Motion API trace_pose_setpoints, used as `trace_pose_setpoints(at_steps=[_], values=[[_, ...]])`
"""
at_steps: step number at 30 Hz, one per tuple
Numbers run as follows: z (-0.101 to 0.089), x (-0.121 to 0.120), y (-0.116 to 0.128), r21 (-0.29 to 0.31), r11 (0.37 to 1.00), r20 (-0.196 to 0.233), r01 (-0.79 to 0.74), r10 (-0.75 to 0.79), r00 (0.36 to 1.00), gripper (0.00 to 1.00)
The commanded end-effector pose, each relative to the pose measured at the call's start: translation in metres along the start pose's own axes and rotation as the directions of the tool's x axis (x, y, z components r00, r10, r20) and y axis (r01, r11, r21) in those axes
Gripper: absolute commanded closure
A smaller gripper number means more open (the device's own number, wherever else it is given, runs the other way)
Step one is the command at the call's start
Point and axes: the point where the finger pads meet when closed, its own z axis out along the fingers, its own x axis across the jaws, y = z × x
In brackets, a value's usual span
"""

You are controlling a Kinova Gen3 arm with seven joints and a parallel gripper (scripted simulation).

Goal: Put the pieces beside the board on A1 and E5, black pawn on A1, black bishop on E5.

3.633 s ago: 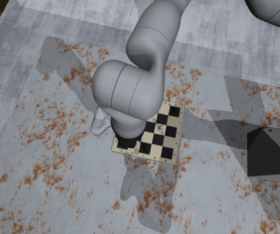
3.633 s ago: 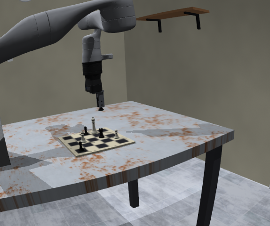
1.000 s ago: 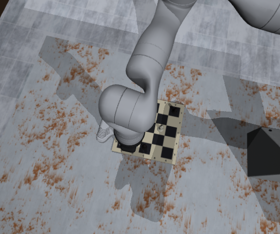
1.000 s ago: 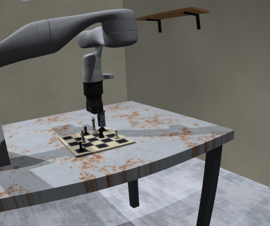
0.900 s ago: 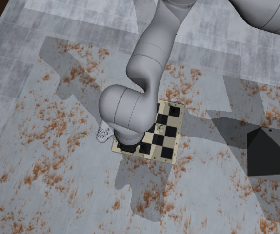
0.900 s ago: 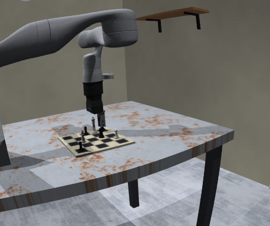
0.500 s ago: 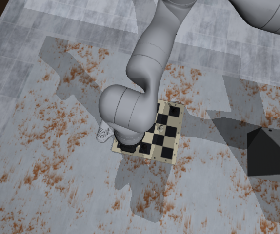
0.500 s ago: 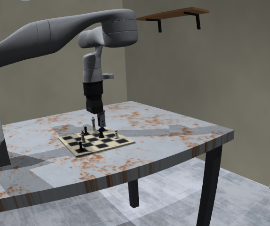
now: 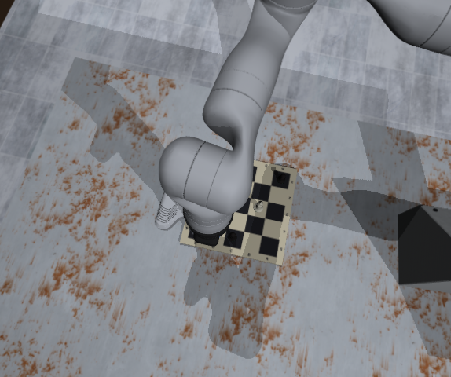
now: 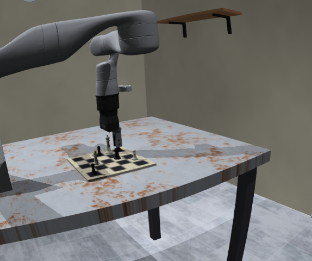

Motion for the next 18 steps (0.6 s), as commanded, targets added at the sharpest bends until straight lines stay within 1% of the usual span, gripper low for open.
trace_pose_setpoints(at_steps=[1,18], values=[[-0.0007,-0.0003,-0.0005,0.001,1.000,0.001,0.000,0.000,1.000,1.00],[0.0014,-0.0003,-0.0004,0.001,1.000,0.001,0.000,0.000,1.000,1.00]])
